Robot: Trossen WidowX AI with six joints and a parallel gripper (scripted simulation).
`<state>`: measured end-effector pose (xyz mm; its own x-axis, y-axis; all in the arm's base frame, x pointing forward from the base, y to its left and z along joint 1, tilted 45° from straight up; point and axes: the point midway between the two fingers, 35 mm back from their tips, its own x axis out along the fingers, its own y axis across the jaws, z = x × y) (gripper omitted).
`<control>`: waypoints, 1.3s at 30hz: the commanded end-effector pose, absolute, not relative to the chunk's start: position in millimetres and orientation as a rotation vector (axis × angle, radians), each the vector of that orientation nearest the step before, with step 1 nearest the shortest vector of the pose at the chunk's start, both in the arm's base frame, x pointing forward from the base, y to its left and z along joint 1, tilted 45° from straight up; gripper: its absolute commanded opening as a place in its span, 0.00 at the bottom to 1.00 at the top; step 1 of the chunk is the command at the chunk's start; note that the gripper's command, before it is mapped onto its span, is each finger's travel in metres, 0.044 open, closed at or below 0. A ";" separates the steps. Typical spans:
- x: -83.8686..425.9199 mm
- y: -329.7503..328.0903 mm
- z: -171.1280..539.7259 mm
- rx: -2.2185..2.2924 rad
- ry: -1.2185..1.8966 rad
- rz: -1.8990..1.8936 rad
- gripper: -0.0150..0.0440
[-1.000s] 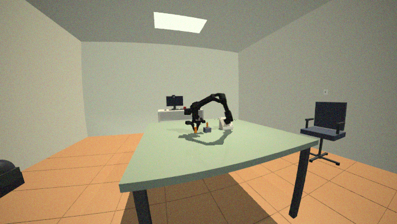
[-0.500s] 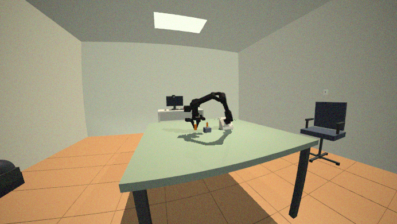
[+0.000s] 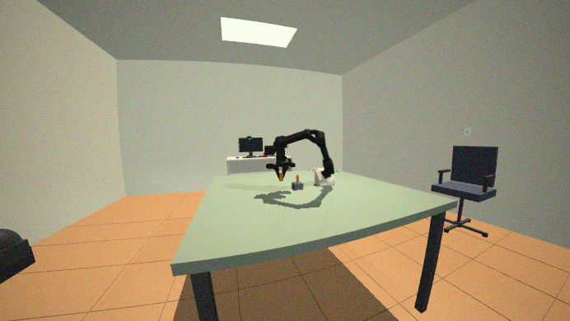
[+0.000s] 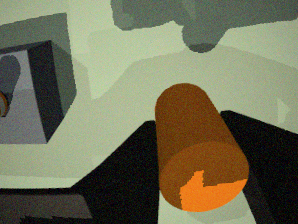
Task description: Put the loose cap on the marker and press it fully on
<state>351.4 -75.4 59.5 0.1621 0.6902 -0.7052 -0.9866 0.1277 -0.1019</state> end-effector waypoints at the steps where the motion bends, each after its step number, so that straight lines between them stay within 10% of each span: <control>1: 338.2 -79.8 64.6 -0.645 0.577 1.322 0.25; 39: 230.8 -85.1 87.6 -0.638 0.580 1.327 0.25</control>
<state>231.7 -87.1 89.1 0.1540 0.6897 -0.7075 -0.9878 0.1242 -0.0940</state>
